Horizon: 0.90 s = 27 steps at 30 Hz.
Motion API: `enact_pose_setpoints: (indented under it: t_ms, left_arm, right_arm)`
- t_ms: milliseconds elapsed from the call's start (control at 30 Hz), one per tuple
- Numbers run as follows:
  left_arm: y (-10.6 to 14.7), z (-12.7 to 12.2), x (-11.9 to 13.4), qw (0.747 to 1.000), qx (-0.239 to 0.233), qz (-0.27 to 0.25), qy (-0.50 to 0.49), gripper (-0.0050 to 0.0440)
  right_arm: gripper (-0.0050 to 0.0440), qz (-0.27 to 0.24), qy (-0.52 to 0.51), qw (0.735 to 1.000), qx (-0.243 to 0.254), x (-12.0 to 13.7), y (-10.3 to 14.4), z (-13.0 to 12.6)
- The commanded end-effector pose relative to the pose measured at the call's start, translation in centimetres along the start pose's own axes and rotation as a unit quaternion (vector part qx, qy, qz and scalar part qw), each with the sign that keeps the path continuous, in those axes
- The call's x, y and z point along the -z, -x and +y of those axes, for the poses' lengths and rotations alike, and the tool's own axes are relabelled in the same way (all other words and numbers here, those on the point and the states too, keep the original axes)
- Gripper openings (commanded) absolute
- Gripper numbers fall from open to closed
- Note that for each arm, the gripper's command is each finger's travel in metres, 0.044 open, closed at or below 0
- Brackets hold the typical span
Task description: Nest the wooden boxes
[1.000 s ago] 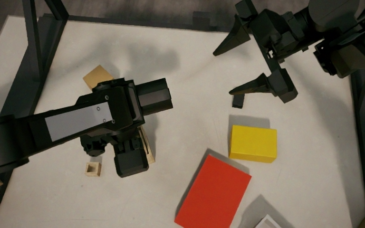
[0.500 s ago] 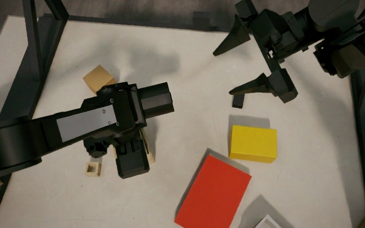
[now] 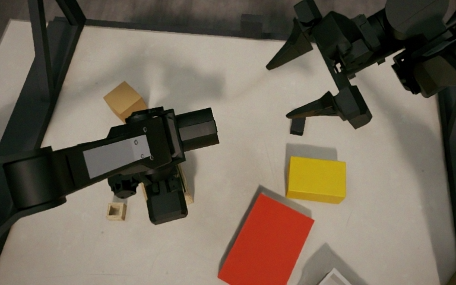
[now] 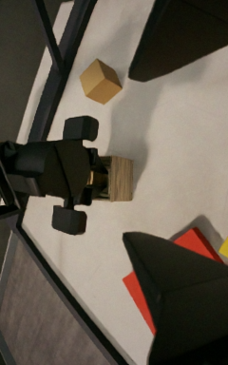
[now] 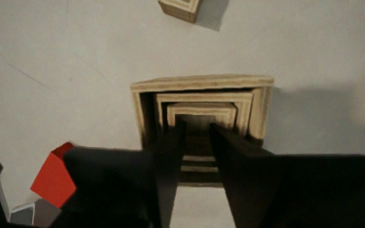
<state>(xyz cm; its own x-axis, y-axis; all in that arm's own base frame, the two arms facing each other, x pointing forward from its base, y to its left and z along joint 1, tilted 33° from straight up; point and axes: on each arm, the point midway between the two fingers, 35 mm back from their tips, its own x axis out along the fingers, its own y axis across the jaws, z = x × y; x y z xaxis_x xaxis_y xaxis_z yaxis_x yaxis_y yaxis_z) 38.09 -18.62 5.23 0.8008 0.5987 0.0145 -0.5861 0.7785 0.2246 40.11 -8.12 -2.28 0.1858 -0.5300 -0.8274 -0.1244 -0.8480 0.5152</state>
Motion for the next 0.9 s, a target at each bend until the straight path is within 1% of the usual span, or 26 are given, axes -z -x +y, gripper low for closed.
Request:
enact_pose_setpoints:
  t_ms: [0,33,333,433,767,867]
  left_arm:
    - [0.02,-0.24,-0.54,1.0,0.0,-0.002,0.009,0.04]
    - [0.02,-0.24,-0.54,1.0,0.0,-0.002,0.009,0.04]
    - [0.02,-0.24,-0.54,1.0,0.0,-0.002,0.009,0.04]
    - [0.02,-0.24,-0.54,1.0,0.0,-0.002,0.009,0.04]
    - [0.02,-0.24,-0.54,1.0,0.0,-0.002,0.009,0.04]
    - [0.02,-0.24,-0.54,1.0,0.0,-0.002,0.009,0.04]
  right_arm:
    - [0.0184,0.012,-0.006,1.0,-0.001,0.73,0.56,0.43]
    - [0.0184,0.01,-0.007,1.0,-0.002,0.79,0.21,0.38]
    - [0.0184,0.011,-0.008,1.0,-0.002,0.88,0.18,0.45]
    - [0.0112,0.01,-0.007,1.0,-0.001,0.69,0.39,0.37]
    - [0.0045,0.01,-0.007,1.0,0.0,0.63,0.45,0.34]
    - [0.0039,0.01,-0.007,1.0,0.0,0.63,0.45,0.34]
